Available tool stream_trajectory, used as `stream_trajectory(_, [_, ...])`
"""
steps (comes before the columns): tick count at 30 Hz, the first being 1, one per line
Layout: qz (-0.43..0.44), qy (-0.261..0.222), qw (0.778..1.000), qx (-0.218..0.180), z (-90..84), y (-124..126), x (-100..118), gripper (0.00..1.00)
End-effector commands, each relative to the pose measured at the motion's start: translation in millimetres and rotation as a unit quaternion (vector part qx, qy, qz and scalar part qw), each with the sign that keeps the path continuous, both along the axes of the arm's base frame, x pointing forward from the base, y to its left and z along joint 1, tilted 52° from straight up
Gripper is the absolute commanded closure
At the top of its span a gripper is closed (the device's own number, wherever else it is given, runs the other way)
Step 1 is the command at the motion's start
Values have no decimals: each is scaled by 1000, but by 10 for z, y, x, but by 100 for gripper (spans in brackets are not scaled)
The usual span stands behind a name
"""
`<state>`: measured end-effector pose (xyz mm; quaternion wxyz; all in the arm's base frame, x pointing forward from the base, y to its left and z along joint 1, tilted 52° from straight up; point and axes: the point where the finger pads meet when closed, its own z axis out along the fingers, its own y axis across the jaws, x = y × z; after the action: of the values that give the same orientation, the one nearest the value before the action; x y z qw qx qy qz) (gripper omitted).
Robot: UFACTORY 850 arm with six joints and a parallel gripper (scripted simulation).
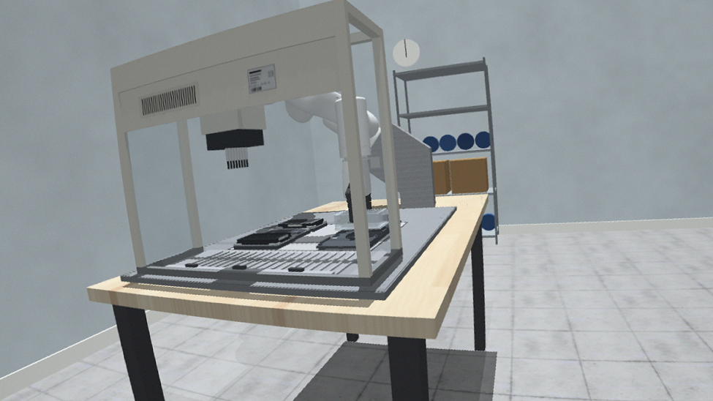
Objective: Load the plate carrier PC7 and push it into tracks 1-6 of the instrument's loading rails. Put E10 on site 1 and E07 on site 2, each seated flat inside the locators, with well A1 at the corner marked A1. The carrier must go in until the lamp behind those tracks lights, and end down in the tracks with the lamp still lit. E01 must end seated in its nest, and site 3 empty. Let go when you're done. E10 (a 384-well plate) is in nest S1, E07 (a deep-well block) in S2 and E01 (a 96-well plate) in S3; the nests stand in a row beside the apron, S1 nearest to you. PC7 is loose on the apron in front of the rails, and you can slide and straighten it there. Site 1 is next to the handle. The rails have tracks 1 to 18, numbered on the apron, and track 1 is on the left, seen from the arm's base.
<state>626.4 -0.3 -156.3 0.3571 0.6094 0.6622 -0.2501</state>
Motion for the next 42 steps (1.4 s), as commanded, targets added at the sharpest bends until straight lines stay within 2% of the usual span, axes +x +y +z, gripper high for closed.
stream_trajectory(1, [0, 0, 1000, 0, 2, 5, 6, 100])
stream_trajectory(42, [0, 0, 1000, 0, -82, -99, 29, 100])
